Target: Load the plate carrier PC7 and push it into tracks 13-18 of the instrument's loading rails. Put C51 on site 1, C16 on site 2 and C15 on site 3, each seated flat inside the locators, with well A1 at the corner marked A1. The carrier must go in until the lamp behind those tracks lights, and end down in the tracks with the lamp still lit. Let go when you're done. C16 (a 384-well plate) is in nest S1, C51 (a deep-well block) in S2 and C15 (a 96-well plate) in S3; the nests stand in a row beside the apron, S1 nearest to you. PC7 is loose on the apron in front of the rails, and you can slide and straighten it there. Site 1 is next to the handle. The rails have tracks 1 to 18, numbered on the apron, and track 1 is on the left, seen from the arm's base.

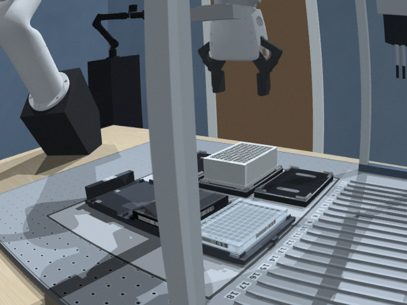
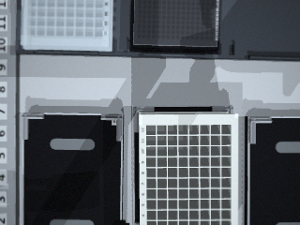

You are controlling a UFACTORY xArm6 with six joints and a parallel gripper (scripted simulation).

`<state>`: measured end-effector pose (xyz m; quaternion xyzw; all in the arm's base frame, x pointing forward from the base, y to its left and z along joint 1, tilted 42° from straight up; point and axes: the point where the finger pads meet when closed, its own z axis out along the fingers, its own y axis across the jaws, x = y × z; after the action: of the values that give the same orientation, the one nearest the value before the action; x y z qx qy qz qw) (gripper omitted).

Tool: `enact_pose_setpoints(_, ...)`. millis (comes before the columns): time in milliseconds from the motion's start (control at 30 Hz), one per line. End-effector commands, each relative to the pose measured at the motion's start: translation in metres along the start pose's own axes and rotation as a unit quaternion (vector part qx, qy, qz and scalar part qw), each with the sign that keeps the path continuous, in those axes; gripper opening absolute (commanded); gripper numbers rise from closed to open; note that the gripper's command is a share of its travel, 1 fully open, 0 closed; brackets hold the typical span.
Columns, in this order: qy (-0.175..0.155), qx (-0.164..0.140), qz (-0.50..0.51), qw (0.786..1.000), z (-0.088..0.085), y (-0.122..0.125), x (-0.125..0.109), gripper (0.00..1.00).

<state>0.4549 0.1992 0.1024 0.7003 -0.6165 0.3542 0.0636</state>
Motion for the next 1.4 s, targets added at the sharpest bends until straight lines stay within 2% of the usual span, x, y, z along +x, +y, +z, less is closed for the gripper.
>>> enact_pose_setpoints(0,-0.001,0.001,0.0,1.0,0.005,-0.001,0.0,1.0)
enact_pose_setpoints(1367,-0.001,0.001,0.0,1.0,0.063,-0.001,0.0,1.0)
